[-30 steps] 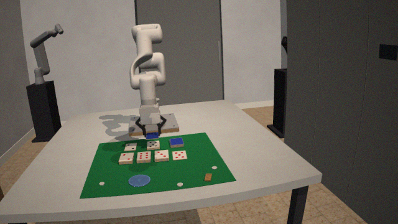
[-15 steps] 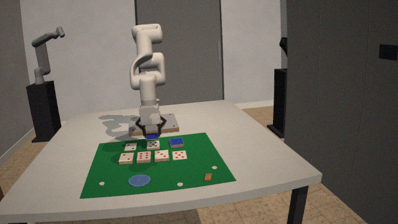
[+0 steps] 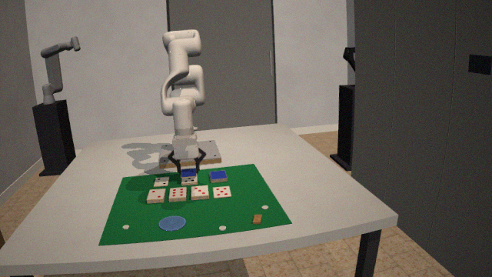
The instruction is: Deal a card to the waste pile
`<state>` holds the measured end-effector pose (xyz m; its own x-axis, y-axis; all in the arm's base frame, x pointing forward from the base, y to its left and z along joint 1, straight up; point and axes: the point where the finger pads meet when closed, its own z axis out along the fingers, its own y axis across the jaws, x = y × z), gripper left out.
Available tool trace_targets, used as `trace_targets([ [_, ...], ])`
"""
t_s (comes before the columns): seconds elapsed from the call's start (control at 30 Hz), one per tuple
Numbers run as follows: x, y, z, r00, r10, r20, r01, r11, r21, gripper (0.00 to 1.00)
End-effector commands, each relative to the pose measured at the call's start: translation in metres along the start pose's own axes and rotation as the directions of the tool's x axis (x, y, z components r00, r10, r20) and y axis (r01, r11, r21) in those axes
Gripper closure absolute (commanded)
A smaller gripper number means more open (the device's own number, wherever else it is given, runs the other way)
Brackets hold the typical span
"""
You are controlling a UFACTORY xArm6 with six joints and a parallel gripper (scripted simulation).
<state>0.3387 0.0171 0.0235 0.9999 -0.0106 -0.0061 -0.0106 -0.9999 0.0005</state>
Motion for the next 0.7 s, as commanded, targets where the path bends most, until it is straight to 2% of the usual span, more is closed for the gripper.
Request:
trace_targets([
  [0.0,0.002,0.0,0.006,1.0,0.0,-0.004,0.0,1.0,0.0,0.27],
  [0.67,0.002,0.0,0.017,1.0,0.0,-0.004,0.0,1.0,0.0,0.27],
])
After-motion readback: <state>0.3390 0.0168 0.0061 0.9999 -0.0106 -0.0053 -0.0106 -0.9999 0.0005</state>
